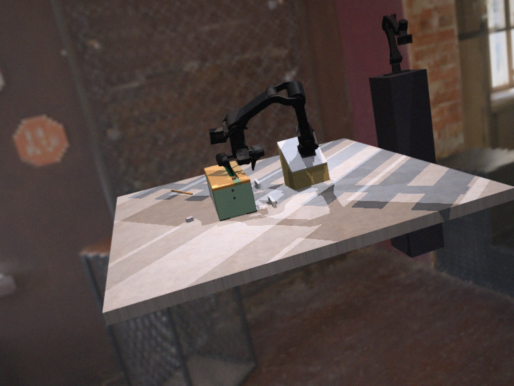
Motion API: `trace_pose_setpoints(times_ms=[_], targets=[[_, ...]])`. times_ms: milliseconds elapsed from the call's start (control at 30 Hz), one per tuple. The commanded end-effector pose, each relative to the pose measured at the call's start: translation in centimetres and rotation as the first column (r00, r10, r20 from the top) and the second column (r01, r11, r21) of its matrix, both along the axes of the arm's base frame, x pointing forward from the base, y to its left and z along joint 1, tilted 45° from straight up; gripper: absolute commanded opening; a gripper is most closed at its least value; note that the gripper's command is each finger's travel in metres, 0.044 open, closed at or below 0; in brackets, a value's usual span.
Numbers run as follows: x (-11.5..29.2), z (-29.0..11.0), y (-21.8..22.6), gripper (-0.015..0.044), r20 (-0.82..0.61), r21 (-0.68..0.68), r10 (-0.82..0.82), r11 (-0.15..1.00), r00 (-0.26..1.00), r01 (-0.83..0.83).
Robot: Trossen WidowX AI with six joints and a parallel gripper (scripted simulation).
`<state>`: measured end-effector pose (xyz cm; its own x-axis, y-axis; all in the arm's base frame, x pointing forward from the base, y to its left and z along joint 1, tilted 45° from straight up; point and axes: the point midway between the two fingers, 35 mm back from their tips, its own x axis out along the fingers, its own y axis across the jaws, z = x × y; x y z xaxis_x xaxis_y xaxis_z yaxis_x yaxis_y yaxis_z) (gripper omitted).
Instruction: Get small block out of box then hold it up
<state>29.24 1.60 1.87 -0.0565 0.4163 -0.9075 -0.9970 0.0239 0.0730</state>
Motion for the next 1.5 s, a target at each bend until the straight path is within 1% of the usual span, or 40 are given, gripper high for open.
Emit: trace_pose_setpoints(times_ms=[0, 600, 767, 1467], targets=[[-0.2, -0.5, 0.6, 0.0400, -0.007, 0.005, -0.004, 1.000, 1.000, 0.004], [-0.4, -2.3, 2.8, 0.0400, -0.007, 0.009, -0.004, 1.000, 1.000, 0.004], [-0.3, -2.1, 2.2, 0.0400, -0.003, 0.003, -0.001, 1.000, 1.000, 0.001], [-0.8, -6.0, -1.7, 0.0400, -0.005, 0.001, -0.002, 1.000, 1.000, 0.002]])
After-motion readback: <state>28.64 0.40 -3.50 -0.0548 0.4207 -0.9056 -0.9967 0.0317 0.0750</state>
